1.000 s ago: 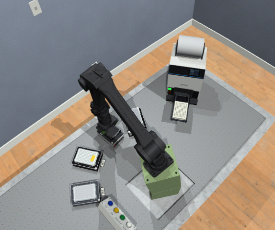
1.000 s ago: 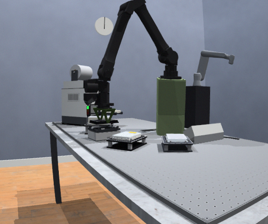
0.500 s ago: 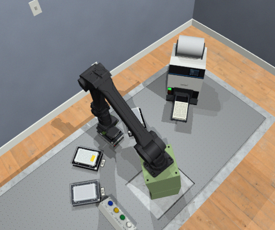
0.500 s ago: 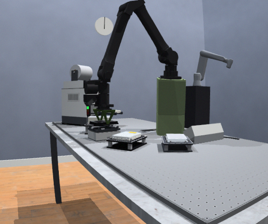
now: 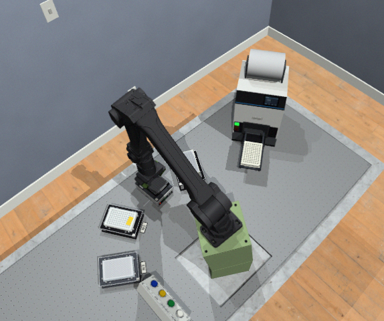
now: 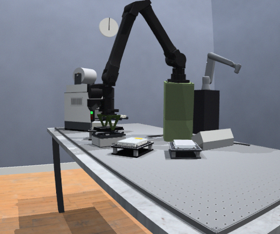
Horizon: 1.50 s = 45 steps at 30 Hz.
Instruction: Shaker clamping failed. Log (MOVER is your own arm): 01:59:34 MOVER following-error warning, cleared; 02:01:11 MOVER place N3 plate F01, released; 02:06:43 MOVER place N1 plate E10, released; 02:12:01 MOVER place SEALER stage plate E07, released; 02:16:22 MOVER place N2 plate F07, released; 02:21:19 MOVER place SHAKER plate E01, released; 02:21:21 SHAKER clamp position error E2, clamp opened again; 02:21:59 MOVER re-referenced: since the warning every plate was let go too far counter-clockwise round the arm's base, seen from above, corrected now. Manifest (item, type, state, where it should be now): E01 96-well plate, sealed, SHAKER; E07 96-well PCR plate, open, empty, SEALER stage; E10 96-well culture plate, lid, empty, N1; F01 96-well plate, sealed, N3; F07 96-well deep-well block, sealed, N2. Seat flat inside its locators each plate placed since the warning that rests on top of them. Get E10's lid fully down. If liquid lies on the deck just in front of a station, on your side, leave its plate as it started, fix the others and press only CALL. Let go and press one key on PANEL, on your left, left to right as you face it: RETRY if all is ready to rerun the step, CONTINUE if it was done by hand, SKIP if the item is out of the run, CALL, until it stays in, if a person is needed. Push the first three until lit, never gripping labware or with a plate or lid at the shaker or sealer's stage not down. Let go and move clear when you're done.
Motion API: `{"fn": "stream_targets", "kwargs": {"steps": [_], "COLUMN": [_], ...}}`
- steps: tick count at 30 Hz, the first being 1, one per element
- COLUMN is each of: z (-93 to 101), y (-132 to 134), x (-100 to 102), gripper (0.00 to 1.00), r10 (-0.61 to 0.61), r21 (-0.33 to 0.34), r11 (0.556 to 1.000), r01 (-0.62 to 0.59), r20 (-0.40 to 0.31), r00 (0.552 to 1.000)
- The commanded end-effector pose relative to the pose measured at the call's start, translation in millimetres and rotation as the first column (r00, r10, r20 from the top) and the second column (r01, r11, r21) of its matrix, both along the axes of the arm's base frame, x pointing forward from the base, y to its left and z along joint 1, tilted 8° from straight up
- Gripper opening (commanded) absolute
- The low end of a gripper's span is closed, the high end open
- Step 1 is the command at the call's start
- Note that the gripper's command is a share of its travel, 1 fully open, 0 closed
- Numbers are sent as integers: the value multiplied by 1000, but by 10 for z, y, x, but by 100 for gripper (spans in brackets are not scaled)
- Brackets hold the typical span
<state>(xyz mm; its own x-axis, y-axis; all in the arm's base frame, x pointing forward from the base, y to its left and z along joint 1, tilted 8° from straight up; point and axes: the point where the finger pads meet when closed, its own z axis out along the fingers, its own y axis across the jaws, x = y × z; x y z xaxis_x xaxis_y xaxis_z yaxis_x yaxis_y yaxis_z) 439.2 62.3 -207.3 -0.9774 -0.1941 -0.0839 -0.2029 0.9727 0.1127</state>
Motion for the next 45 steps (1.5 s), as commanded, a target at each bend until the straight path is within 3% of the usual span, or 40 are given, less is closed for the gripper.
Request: {"fn": "stream_targets", "kwargs": {"steps": [1,22,27,45], "z": [34,35,-41,-73], "y": [13,18,77,-15], "x": [98,98,106,104], "gripper": [0,0,0,0], "r10": [-3,-3,1,-6], "r21": [2,2,2,0], "r11": [1000,1000,1000,1000], "r01": [3,3,-1,6], "r20": [20,20,17,14], "r00": [1000,1000,1000,1000]}}
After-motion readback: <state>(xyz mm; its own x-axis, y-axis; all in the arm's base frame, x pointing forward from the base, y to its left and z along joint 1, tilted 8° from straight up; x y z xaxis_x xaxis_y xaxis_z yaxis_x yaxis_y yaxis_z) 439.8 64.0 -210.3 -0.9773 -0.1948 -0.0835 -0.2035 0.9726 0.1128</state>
